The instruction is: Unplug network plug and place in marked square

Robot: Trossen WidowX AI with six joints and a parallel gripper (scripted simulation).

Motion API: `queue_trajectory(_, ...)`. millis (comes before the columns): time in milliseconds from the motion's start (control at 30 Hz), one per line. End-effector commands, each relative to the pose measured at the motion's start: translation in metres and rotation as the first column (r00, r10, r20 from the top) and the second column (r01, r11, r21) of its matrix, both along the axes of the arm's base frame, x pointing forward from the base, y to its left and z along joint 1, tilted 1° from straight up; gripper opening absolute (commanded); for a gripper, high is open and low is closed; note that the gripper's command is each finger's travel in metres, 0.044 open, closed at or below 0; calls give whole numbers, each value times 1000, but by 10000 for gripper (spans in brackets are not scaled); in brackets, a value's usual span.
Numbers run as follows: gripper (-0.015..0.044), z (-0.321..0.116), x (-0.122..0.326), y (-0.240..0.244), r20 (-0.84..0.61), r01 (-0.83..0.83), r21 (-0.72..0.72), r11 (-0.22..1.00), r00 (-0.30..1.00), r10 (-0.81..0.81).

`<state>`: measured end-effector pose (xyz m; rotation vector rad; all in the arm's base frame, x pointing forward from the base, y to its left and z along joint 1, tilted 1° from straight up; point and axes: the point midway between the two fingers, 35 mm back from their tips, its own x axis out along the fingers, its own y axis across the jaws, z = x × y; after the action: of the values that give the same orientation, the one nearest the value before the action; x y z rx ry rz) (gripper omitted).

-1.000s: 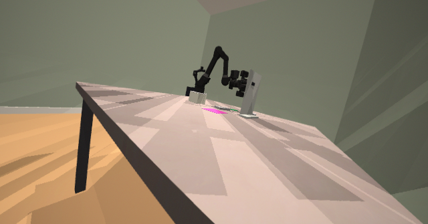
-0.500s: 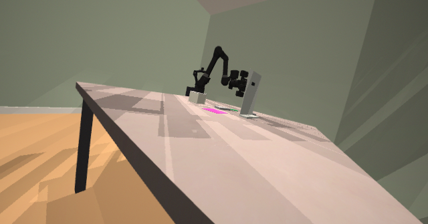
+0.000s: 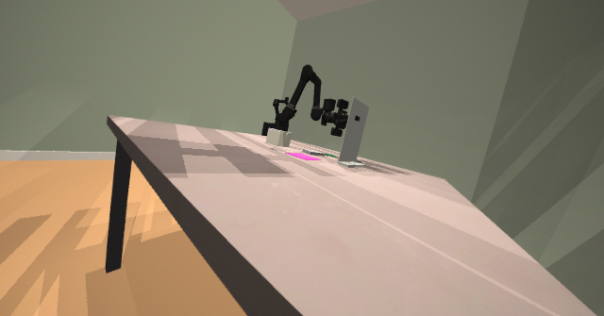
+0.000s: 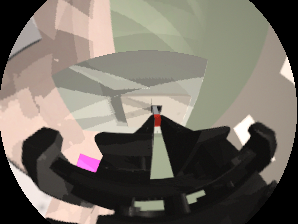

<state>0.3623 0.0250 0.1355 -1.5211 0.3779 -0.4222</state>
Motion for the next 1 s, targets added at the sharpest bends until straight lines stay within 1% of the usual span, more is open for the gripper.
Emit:
queue_trajectory(0, 0, -1, -5, 1, -7, -2, -6, 1000, 1000, 2)
queue_trajectory(967, 0, -2, -21, 11, -8, -3, -6, 1000, 1000, 2)
